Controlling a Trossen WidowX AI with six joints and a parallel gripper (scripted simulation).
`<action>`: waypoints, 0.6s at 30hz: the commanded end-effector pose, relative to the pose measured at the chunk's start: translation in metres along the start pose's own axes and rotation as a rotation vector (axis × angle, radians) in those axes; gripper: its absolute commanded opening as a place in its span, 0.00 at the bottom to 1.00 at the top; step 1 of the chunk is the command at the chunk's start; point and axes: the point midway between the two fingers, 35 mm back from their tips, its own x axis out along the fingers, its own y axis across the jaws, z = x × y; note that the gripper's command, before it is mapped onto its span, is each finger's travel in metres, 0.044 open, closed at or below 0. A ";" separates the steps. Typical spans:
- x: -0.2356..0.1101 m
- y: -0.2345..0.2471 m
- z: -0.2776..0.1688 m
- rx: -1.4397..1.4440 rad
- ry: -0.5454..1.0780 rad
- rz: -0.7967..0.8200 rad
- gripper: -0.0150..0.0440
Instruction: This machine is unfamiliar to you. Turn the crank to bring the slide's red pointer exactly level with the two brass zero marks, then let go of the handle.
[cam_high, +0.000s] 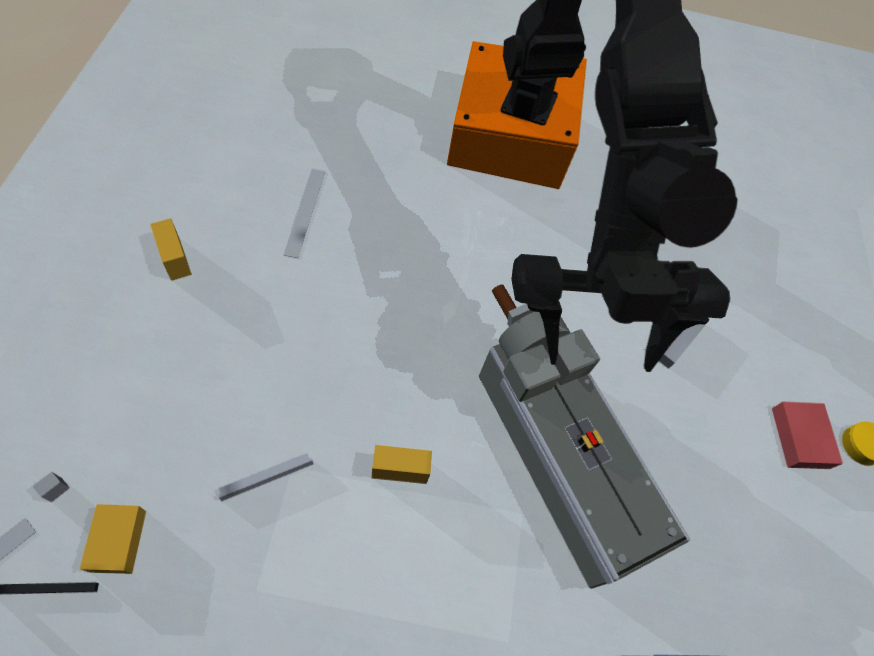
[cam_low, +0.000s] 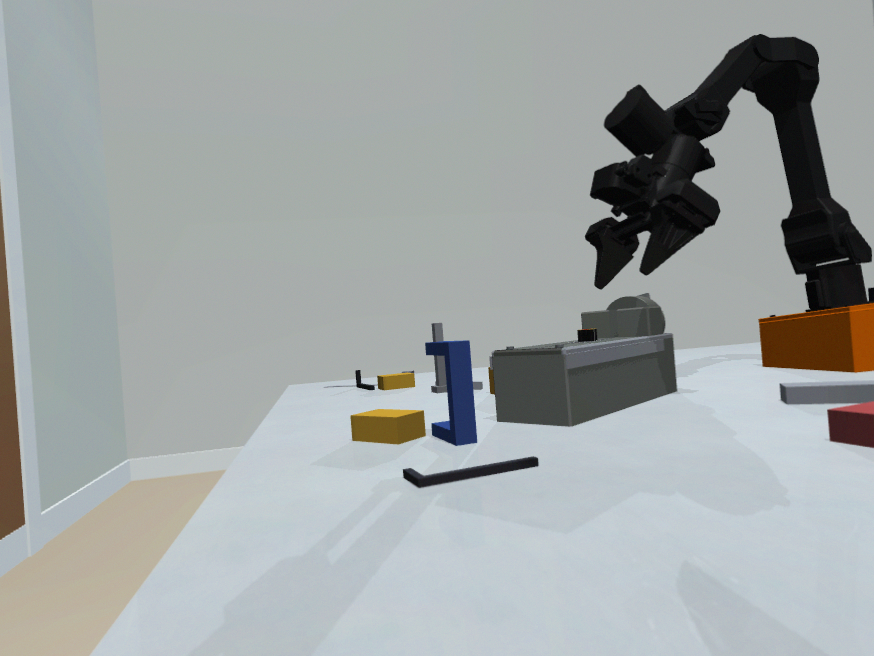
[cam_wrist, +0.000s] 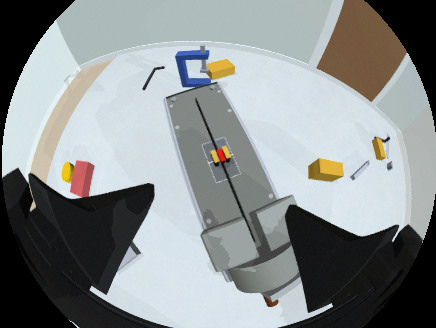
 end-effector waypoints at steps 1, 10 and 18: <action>0.000 0.000 0.002 0.006 -0.010 -0.001 1.00; 0.000 0.000 0.002 0.006 -0.010 -0.001 1.00; -0.025 0.003 0.022 0.003 -0.009 0.001 1.00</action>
